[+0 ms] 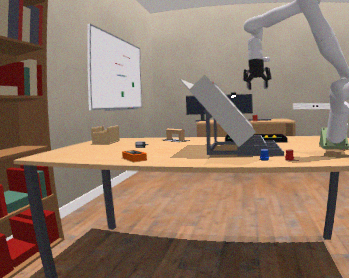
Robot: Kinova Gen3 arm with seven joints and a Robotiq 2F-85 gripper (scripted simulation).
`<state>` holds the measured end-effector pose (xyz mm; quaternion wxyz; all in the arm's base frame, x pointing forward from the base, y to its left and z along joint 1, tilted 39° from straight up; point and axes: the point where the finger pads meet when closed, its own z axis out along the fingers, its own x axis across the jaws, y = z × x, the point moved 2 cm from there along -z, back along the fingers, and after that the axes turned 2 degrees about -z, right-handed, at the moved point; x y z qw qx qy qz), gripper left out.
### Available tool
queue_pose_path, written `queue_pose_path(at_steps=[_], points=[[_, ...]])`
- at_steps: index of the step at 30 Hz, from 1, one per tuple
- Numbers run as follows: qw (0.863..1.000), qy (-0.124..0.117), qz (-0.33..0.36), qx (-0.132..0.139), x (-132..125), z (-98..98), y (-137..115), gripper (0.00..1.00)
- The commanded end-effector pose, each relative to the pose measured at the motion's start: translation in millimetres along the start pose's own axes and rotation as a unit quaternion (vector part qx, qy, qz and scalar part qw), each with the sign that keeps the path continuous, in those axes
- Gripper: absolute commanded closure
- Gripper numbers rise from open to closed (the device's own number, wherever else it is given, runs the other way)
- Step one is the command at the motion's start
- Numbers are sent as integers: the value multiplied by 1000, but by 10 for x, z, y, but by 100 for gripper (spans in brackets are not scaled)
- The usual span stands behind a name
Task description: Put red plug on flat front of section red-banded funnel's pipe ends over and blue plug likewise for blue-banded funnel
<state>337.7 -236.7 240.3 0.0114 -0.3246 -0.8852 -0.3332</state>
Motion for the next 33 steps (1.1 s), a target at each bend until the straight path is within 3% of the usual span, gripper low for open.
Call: queue_pose_path(at_steps=[1,4,8,17,18,21,25,33], points=[[990,-1,-139,0,-2,-7,-2,0],[988,-1,-157,0,-2,-7,-2,0],[969,-2,-246,0,-2,-7,-2,0],[969,-2,-246,0,-2,-7,-2,0],[994,-1,-109,0,-2,-5,7,0],[996,-1,-91,0,-1,-5,7,0],[1000,-1,2,0,-2,-5,7,0],[1000,-1,2,0,-2,-5,7,0]])
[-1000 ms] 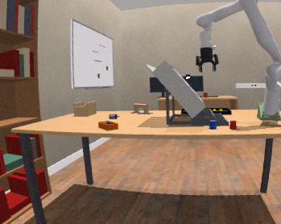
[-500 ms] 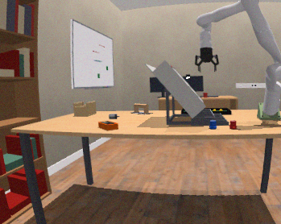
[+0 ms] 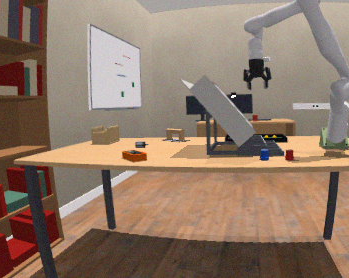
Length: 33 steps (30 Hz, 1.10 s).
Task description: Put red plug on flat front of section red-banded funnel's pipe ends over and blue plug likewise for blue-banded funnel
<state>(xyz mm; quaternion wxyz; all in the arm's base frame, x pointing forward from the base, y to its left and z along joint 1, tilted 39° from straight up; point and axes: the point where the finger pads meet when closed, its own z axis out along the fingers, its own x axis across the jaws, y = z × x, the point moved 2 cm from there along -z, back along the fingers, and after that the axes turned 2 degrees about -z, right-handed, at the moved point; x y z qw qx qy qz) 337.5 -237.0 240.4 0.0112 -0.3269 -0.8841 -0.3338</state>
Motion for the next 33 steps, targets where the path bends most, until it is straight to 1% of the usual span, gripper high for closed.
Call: queue_pose_path(at_steps=[1,2,5,7,9,18,19,21,22,23,26,33], points=[[1000,0,0,1,-2,-3,9,0],[990,-1,140,0,-3,-5,0,0],[987,-1,158,0,-2,-5,0,0],[980,-1,200,-1,-2,-5,0,0],[969,-1,246,-1,-2,-5,0,0],[969,-1,246,-1,-2,-5,0,0],[925,-1,380,-1,-3,-7,-8,0],[923,-1,385,-1,-3,-7,-8,0],[918,-1,396,-1,-3,-7,-8,0],[911,-1,413,-1,-3,-7,-8,0],[879,0,477,0,-4,-7,-8,0],[879,0,477,0,-4,-7,-8,0]])
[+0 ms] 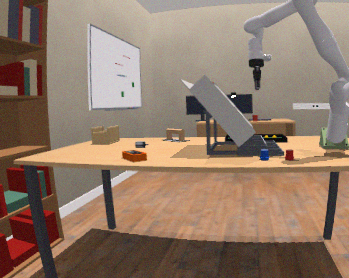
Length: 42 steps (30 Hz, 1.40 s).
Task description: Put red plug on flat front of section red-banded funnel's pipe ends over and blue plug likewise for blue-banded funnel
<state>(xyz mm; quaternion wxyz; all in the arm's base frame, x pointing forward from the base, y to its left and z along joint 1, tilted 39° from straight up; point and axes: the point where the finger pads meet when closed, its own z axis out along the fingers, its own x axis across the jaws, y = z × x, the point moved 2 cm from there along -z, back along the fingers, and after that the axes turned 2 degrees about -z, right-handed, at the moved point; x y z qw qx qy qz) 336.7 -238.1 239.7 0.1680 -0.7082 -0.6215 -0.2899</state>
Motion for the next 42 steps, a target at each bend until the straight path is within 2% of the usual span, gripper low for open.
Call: queue_pose_path(at_steps=[1,2,3,6,10,19,20,23,27,36,37,39,40,42], points=[[1000,-1,1,1,5,-4,5,0],[1000,-1,1,1,5,-4,5,0],[990,-1,141,0,-2,-6,1,0],[987,-1,159,-1,-2,-6,1,0],[969,-1,246,-1,-2,-6,1,0],[969,-1,248,-1,-2,-6,1,0],[925,-1,381,-2,-8,-9,-3,0],[918,0,397,-2,-8,-9,-3,0],[879,-1,476,-2,-8,-9,-3,0],[878,-1,478,-2,-8,-9,-3,0],[803,-1,596,-2,-14,-12,-6,0],[799,-1,601,-2,-14,-12,-6,0],[792,0,610,-2,-14,-12,-6,0],[767,0,642,-2,-14,-12,-6,0]])
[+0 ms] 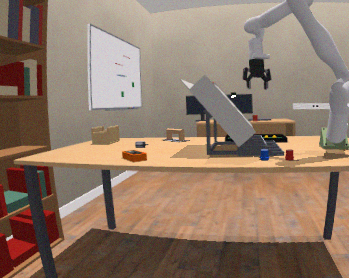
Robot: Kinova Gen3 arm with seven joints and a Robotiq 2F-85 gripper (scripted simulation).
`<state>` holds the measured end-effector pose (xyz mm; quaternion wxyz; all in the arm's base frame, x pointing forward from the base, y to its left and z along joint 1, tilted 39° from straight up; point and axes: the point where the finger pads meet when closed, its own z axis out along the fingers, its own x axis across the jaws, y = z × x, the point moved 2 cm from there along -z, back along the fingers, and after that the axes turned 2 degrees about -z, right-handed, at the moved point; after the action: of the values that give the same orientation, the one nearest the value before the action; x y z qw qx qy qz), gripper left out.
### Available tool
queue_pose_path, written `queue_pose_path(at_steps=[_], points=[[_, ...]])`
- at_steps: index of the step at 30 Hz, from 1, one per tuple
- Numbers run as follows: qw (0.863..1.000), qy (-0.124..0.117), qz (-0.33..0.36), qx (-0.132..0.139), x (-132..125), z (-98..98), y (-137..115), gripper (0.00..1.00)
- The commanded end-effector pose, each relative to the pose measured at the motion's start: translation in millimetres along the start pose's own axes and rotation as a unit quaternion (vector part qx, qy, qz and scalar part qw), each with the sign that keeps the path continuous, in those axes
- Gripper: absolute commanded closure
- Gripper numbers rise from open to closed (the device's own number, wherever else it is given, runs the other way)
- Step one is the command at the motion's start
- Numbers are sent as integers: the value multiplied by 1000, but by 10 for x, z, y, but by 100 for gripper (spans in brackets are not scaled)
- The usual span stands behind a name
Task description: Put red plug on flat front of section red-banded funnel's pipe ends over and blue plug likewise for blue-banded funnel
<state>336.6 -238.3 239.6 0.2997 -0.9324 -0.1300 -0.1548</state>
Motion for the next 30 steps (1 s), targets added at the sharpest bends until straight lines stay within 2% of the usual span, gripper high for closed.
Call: queue_pose_path(at_steps=[1,3,11,12,15,19,28,29,30], points=[[990,-4,139,-2,-8,-12,9,0],[986,-5,166,-2,-8,-12,9,0],[986,-5,166,-2,-8,-12,9,0],[953,-3,302,-3,-13,-15,12,0],[948,-3,319,-2,-13,-15,13,0],[917,-3,400,-3,-13,-15,12,0],[915,-3,403,-3,-13,-15,12,0],[850,-2,526,-4,-17,-19,16,0],[850,-2,527,-4,-17,-19,16,0]])
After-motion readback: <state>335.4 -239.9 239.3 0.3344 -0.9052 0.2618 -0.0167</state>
